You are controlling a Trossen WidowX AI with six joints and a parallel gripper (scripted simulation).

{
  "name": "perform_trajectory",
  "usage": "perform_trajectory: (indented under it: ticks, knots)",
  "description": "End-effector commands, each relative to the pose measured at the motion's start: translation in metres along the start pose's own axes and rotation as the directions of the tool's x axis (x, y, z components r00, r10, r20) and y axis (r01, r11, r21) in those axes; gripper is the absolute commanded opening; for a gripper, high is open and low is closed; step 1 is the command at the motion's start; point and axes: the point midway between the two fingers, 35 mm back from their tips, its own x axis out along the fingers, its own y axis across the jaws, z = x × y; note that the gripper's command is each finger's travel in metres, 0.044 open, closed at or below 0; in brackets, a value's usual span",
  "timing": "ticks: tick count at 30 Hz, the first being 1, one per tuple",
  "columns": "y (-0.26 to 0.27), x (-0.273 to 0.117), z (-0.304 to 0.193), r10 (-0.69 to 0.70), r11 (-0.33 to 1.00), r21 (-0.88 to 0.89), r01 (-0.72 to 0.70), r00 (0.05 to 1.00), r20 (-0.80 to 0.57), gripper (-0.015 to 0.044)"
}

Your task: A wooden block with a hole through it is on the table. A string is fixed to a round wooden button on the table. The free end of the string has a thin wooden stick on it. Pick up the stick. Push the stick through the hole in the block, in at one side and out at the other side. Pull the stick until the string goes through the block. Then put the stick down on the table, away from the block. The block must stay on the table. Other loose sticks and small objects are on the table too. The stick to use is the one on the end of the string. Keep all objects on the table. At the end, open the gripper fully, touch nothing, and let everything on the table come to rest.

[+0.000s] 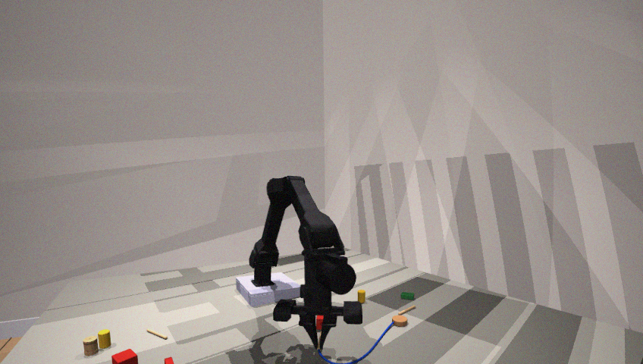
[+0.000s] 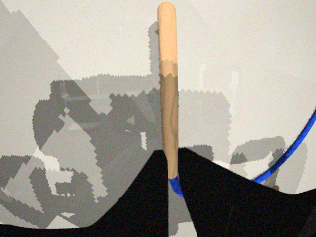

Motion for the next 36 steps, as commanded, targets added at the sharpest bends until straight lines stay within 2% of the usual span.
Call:
perform_trajectory:
  ticks: [1, 36]
  knots:
    - [0.001, 0.0, 0.006, 0.003, 1.0, 0.006, -0.003, 1.0, -0.001, 0.0]
    - [0.005, 0.002, 0.044, 0.004, 1.0, 0.006, -0.004, 1.0, 0.001, 0.0]
